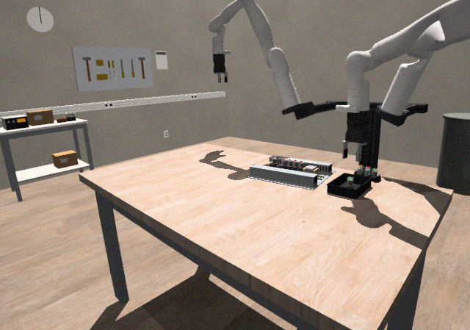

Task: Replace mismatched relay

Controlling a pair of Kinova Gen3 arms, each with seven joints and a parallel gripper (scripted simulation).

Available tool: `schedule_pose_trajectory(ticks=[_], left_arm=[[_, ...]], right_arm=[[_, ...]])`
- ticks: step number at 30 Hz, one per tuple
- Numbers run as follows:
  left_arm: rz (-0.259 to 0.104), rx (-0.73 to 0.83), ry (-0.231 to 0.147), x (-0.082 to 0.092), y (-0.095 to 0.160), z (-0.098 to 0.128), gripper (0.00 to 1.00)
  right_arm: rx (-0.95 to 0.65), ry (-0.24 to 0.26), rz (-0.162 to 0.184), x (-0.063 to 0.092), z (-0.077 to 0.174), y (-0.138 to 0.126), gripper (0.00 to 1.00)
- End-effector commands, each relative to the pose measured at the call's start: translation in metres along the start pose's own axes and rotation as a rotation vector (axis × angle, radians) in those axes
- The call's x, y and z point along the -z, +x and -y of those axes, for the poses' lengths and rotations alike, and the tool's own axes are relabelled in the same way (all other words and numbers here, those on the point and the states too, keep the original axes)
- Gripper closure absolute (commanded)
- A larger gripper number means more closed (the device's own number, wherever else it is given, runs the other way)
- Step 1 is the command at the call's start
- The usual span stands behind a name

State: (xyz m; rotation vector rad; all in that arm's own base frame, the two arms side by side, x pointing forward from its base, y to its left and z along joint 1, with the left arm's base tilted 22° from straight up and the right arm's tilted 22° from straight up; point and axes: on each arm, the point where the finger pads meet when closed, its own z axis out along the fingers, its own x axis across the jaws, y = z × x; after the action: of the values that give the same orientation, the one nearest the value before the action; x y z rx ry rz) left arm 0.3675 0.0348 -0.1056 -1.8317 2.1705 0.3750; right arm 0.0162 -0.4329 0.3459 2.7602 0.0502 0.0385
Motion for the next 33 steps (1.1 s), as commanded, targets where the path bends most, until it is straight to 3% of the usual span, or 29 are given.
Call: schedule_pose_trajectory(ticks=[1, 33], left_arm=[[0.001, 0.06, 0.003, 0.0005, 0.0, 0.0006, 0.0], [0.001, 0.343, 0.005, 0.0005, 0.0, 0.0006, 0.0]], right_arm=[[0.0, -0.001, 0.0, 0.0005, -0.0003, -0.0001, 0.0], [0.0, -0.001, 0.0, 0.0005, -0.0003, -0.0001, 0.0]])
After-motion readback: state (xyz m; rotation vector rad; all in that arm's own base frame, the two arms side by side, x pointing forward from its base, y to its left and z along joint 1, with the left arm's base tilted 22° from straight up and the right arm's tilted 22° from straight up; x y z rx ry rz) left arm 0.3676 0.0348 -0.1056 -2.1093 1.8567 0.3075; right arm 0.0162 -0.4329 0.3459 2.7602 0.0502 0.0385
